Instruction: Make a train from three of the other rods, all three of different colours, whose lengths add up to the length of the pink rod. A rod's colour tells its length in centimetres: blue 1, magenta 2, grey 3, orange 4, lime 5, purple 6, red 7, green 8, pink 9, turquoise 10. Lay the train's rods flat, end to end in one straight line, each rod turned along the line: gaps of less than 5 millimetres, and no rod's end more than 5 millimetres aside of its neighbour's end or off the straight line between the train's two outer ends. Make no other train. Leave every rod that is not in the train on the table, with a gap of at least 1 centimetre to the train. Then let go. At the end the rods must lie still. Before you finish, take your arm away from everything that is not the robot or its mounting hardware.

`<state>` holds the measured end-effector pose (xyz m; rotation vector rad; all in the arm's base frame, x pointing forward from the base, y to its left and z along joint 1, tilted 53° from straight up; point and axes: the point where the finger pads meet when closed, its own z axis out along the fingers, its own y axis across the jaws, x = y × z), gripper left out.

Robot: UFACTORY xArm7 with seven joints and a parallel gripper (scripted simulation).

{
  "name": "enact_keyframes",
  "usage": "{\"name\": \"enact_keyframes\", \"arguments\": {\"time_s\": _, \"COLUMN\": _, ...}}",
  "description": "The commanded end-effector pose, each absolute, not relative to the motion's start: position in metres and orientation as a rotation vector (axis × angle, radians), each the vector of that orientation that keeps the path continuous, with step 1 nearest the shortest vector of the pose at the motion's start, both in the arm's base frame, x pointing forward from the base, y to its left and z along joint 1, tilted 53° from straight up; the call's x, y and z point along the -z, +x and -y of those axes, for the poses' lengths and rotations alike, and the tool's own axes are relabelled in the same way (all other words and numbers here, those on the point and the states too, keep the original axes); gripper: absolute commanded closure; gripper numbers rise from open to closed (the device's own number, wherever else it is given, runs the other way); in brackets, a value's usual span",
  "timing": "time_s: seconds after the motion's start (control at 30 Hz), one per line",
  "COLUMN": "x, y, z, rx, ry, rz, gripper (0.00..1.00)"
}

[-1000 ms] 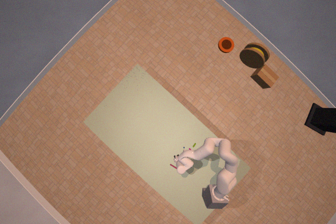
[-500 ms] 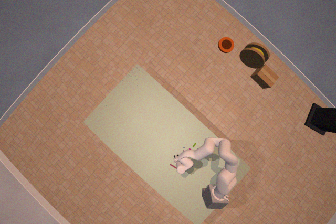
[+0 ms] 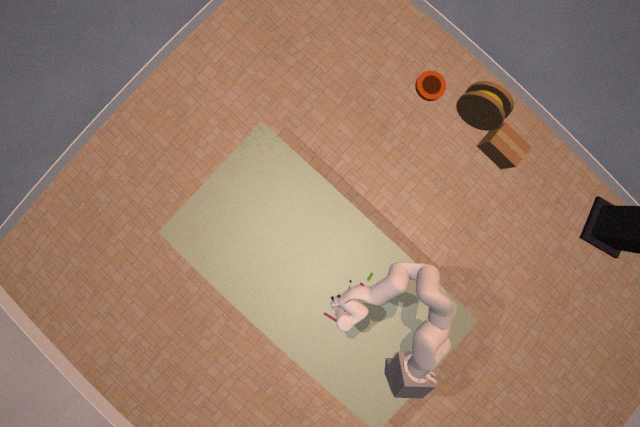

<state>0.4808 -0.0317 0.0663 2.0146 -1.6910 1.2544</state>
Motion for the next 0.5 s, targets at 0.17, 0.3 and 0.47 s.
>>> {"name": "enact_keyframes", "arguments": {"time_s": 0.17, "x": -0.0663, "y": 0.4818, "z": 0.0306, "rx": -1.257, "ry": 2.019, "rz": 1.69, "gripper": 0.96}}
{"name": "enact_keyframes", "arguments": {"time_s": 0.3, "x": -0.0646, "y": 0.4831, "z": 0.0324, "rx": -1.257, "ry": 2.019, "rz": 1.69, "gripper": 0.96}}
{"name": "enact_keyframes", "arguments": {"time_s": 0.47, "x": -0.0618, "y": 0.4852, "z": 0.0354, "rx": -1.257, "ry": 2.019, "rz": 1.69, "gripper": 0.96}}
